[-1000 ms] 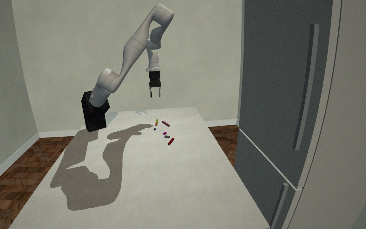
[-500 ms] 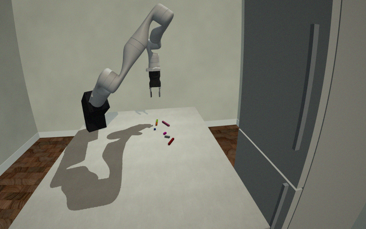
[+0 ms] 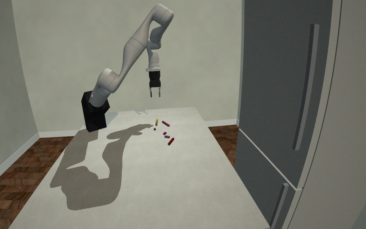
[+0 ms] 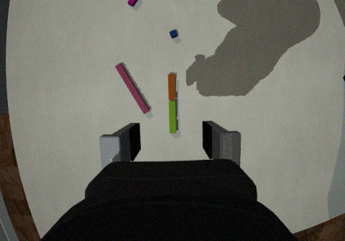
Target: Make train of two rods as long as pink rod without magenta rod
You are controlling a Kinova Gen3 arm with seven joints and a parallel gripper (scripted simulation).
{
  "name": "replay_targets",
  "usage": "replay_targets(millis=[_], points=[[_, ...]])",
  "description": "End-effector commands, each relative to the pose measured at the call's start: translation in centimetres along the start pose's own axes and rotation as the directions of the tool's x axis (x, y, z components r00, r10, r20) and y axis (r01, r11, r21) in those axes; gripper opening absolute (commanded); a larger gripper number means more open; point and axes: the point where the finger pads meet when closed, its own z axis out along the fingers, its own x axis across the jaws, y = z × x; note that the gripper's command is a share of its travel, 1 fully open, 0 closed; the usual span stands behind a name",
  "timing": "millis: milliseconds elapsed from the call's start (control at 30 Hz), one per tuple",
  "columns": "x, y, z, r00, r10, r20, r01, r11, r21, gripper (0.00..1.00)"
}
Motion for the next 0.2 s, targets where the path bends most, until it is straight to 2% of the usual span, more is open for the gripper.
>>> replay_targets(millis=[0, 167], points=[[-0.01, 0.05, -0.08, 1.000, 0.000, 0.001, 0.000, 1.000, -0.002, 1.00], [-0.01, 0.05, -0.08, 1.000, 0.000, 0.001, 0.000, 1.000, -0.002, 1.00]])
